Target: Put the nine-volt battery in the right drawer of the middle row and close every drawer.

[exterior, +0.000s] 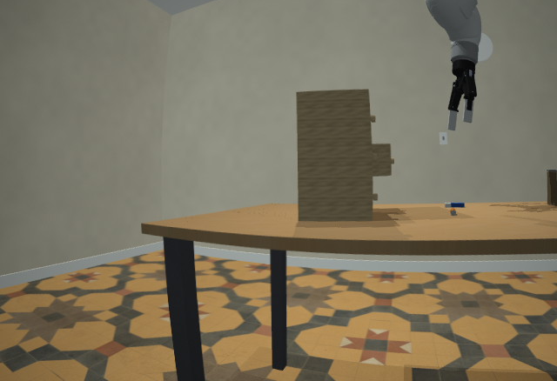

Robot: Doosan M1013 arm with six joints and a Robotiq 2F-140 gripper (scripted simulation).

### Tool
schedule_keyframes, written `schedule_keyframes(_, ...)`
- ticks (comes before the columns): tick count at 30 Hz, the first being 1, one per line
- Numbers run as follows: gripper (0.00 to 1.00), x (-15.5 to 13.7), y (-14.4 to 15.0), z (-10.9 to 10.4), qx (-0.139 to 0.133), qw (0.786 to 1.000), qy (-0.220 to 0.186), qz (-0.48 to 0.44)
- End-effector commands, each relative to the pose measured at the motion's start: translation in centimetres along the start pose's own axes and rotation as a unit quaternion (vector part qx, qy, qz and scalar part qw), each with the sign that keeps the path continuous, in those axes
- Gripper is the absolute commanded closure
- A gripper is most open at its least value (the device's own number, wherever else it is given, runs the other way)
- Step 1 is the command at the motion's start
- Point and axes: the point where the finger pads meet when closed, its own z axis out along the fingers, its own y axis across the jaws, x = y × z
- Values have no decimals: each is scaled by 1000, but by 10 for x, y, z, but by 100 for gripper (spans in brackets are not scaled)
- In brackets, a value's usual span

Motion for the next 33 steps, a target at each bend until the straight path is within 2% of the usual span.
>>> schedule_keyframes(1,0,4,-1,6,3,1000,31,-1)
schedule_keyframes(14,0,23,-1,34,3,985,172,-1)
schedule_keyframes(16,0,23,-1,34,3,985,172,-1)
schedule_keyframes(31,0,38,-1,57,3,958,288,-1)
schedule_keyframes(33,0,38,-1,57,3,958,288,-1)
